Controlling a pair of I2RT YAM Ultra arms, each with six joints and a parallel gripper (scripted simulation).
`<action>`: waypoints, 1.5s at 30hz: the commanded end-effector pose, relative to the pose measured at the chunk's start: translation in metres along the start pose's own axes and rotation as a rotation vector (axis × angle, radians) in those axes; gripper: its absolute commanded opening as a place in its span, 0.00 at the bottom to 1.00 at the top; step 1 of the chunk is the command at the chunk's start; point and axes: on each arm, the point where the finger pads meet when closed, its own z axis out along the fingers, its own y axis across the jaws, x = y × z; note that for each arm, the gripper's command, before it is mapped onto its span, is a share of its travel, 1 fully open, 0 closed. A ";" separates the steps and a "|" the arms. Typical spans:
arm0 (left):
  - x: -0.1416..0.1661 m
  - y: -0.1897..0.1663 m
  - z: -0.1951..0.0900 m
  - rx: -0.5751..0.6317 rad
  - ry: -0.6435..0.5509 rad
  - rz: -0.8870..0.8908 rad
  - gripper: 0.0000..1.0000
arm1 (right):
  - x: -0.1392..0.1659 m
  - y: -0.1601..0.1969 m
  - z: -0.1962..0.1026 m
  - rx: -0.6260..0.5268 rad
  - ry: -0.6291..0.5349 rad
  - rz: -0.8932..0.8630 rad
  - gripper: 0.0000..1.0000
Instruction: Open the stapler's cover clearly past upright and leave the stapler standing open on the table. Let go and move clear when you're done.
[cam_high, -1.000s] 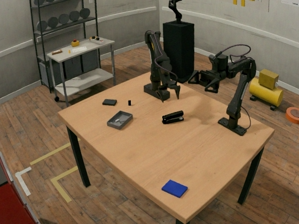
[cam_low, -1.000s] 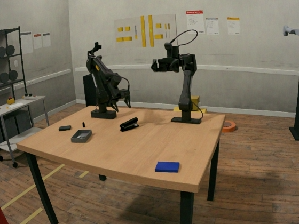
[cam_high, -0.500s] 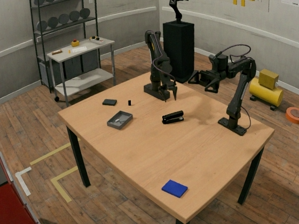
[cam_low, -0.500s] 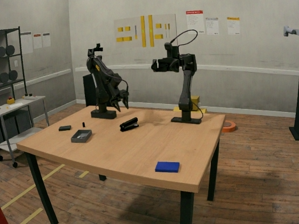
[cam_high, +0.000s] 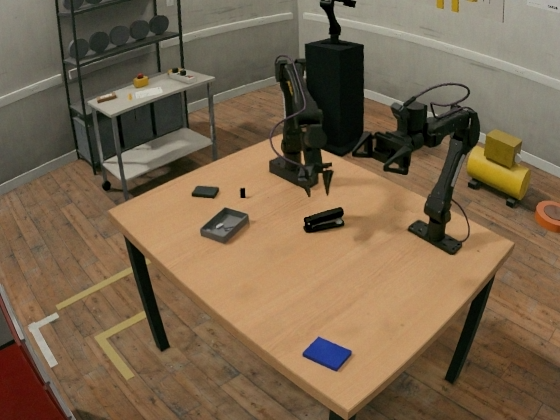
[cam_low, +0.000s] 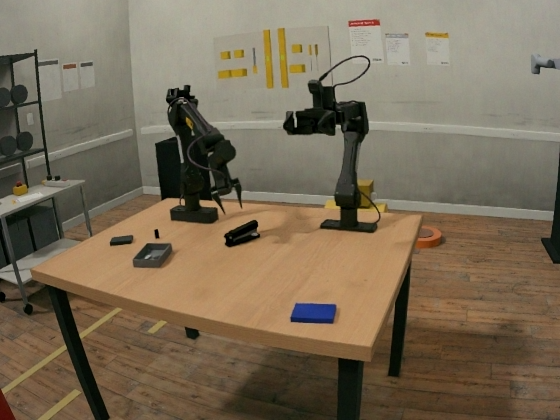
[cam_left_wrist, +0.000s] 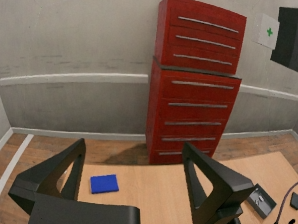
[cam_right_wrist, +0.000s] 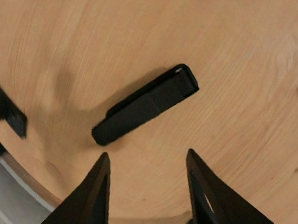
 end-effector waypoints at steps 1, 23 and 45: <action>-0.002 -0.001 0.000 0.008 -0.010 -0.003 1.00 | -0.006 -0.007 0.001 0.082 0.063 0.227 0.62; -0.002 -0.001 0.000 0.008 -0.010 -0.003 1.00 | -0.024 -0.017 0.030 0.392 0.178 0.937 0.62; -0.002 -0.001 0.000 0.008 -0.010 -0.003 1.00 | -0.021 -0.024 0.049 0.388 0.177 0.930 0.62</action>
